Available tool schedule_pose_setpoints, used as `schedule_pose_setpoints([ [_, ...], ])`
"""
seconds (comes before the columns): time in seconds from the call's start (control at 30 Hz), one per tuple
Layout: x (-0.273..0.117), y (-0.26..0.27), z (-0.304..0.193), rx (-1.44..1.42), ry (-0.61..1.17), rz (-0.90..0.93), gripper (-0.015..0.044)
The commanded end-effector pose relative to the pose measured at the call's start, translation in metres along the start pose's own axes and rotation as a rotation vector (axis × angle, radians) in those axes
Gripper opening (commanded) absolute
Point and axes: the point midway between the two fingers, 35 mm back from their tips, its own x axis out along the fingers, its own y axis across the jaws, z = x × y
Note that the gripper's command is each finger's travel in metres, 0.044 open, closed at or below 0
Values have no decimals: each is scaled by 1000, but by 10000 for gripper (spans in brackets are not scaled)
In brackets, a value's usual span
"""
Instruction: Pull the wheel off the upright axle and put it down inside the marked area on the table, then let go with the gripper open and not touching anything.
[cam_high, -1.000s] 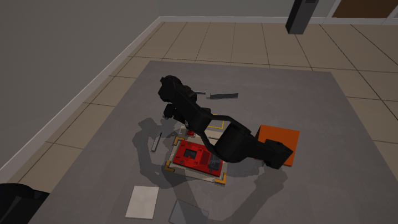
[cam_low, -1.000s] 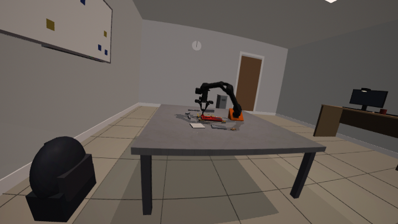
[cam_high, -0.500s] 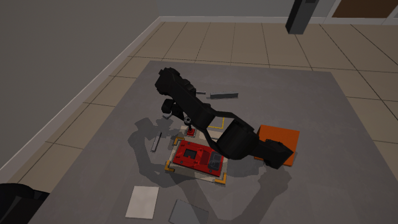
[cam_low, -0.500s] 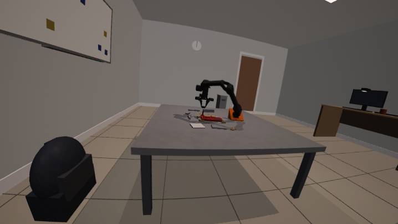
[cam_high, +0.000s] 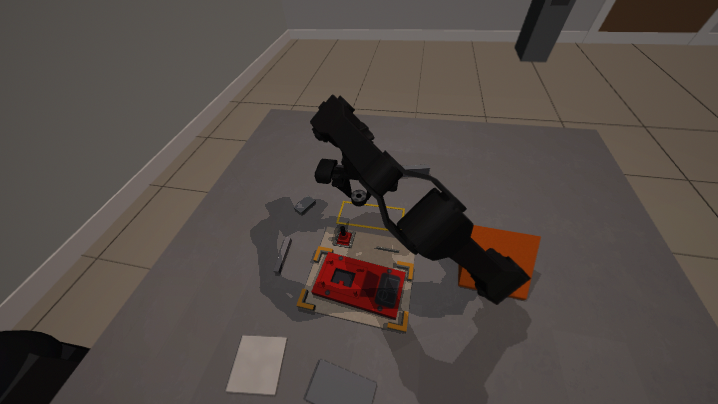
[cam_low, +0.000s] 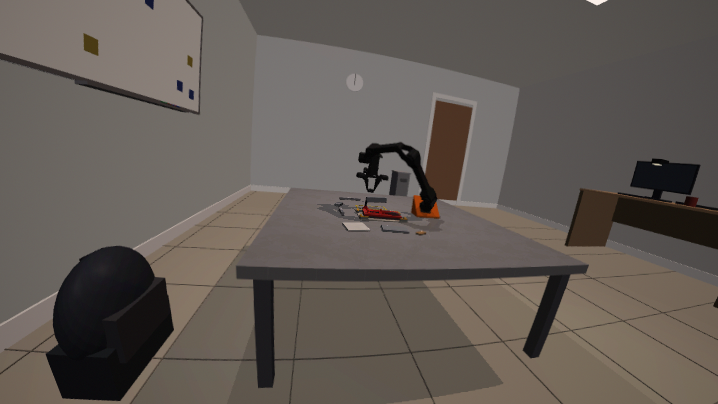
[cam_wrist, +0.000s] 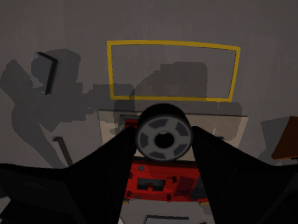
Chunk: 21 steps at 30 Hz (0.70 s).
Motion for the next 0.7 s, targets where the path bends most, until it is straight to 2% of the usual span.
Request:
schedule_pose_setpoints([
  [0.0,2,-18,23,4,5,-10,0],
  [0.27,3,-23,29,3,6,-10,0],
  [0.67,27,-22,29,3,6,-10,0],
])
